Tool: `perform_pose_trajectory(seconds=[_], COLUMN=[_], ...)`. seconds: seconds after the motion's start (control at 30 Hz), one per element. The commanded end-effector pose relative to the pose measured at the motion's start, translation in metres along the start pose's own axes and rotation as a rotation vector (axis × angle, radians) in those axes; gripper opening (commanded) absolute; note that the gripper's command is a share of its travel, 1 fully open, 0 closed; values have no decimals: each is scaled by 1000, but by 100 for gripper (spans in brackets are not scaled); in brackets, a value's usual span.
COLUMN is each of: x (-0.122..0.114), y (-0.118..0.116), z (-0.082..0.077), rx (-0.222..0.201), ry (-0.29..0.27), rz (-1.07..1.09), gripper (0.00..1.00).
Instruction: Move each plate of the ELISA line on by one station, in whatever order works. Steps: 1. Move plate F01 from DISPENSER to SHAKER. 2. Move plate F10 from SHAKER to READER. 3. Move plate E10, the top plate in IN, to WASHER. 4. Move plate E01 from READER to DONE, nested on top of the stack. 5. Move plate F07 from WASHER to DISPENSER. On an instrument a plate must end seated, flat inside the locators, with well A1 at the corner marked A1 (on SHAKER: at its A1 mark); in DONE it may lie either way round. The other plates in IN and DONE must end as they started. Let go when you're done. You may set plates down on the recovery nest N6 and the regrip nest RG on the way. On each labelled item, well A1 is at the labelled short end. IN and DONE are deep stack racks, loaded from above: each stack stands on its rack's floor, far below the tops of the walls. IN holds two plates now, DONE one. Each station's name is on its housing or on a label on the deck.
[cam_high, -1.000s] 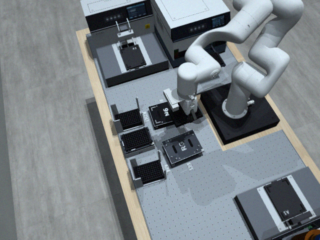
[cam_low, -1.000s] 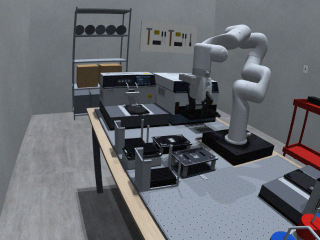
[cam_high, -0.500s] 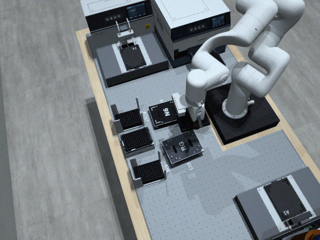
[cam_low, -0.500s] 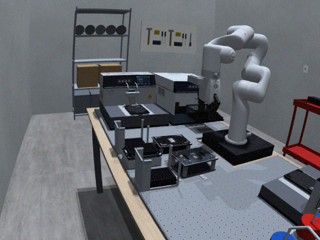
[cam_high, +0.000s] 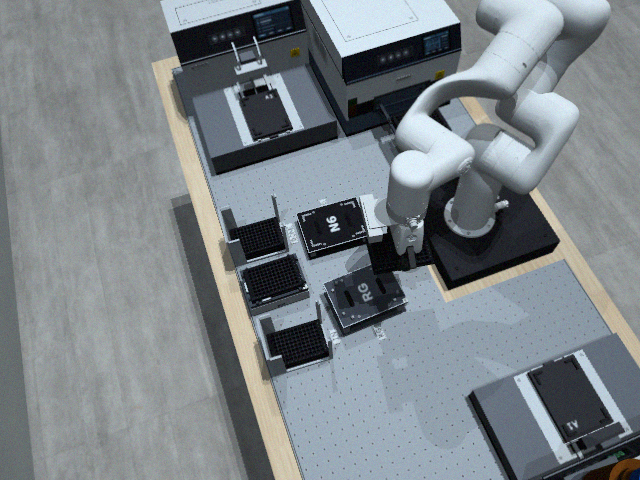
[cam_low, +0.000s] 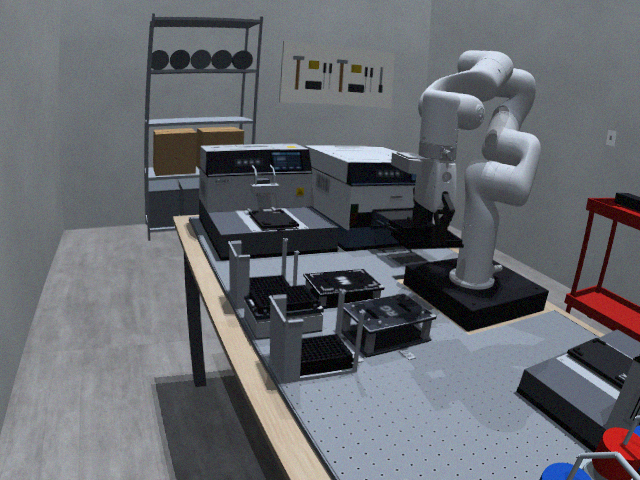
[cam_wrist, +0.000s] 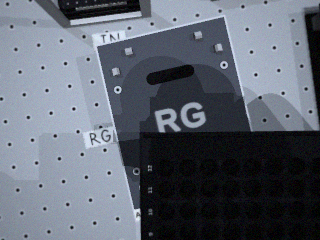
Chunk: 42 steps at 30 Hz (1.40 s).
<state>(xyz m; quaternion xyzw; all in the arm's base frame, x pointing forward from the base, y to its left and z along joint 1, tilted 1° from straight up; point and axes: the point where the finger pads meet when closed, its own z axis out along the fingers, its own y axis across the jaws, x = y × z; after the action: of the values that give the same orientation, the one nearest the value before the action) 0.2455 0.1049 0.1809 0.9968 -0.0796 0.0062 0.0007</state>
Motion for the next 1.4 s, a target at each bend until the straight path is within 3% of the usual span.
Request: perform_pose_trajectory(seconds=[0.0,1.37], x=[-8,-77], y=[-13,-110], z=[-1,-1], rx=[1,2], ry=[4,3], rz=[54,394], gripper=[0,0])
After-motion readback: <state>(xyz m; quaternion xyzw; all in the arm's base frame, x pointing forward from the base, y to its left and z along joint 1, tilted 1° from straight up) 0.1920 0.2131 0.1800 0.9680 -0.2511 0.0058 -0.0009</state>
